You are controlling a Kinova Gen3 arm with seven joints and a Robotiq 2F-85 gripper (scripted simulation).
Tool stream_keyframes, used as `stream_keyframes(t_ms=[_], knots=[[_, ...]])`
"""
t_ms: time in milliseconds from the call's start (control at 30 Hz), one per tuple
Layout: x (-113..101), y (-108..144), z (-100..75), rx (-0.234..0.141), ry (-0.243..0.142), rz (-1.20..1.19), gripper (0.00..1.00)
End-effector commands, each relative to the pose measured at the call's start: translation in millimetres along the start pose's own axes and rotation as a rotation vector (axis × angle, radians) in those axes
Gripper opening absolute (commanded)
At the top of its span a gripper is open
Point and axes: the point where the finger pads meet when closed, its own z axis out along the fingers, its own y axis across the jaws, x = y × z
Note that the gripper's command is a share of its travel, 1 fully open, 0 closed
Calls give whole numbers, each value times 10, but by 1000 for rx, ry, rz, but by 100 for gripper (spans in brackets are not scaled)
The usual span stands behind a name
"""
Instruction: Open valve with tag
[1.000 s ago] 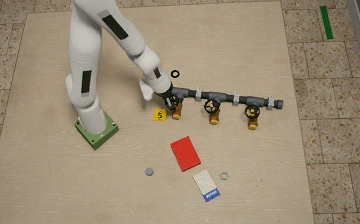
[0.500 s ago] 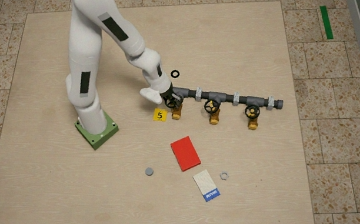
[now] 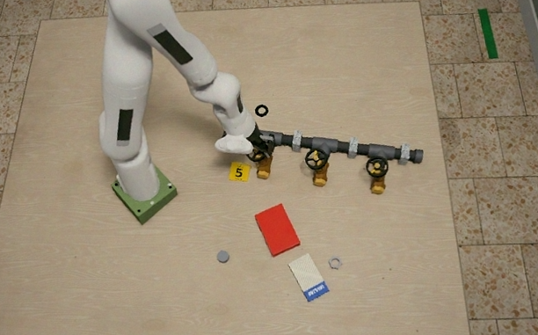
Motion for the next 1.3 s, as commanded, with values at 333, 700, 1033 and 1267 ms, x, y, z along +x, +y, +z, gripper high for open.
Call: stream_keyframes(t_ms=[333, 700, 1033, 1267], knots=[[-2, -3, -2, -10, -3, -135, 64], [-2, -3, -2, -10, -3, -143, 100], [-2, -3, -2, -10, -3, -143, 100], [-2, -3, -2, -10, -3, -143, 100]])
